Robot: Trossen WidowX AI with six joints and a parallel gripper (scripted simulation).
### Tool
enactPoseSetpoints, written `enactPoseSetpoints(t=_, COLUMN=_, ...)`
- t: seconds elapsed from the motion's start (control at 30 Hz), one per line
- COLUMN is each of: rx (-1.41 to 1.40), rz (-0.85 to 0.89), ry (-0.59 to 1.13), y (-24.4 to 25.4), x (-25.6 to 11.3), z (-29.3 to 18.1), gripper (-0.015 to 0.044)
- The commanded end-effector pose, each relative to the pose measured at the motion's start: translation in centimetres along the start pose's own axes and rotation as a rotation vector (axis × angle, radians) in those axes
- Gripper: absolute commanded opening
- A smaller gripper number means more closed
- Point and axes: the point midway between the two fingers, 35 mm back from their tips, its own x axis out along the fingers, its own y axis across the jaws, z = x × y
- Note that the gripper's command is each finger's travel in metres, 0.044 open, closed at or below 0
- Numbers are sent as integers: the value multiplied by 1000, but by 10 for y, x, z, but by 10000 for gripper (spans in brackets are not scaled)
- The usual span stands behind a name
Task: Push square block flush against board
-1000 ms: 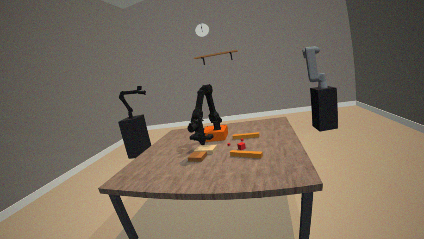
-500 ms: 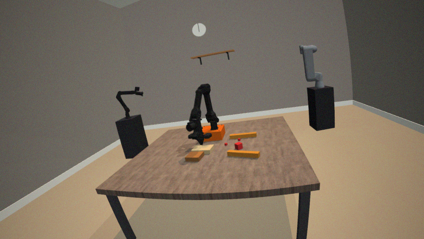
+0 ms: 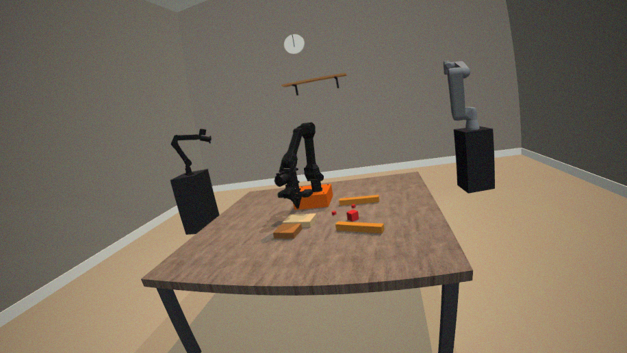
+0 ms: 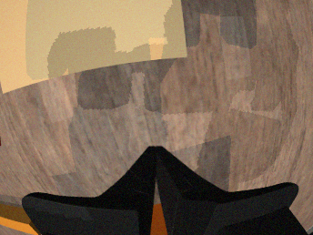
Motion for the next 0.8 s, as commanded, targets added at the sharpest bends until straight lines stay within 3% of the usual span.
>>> enactPoseSetpoints(t=0.0, rx=-4, rz=2, ry=-12, y=0, x=-20, z=-1, gripper=0)
enactPoseSetpoints(t=0.2, rx=23, rz=-1, ry=-9, y=-1, x=-15, z=2, gripper=0)
enactPoseSetpoints(t=0.77, rx=599, rz=-3, ry=-14, y=-17, x=-23, z=49, gripper=0)
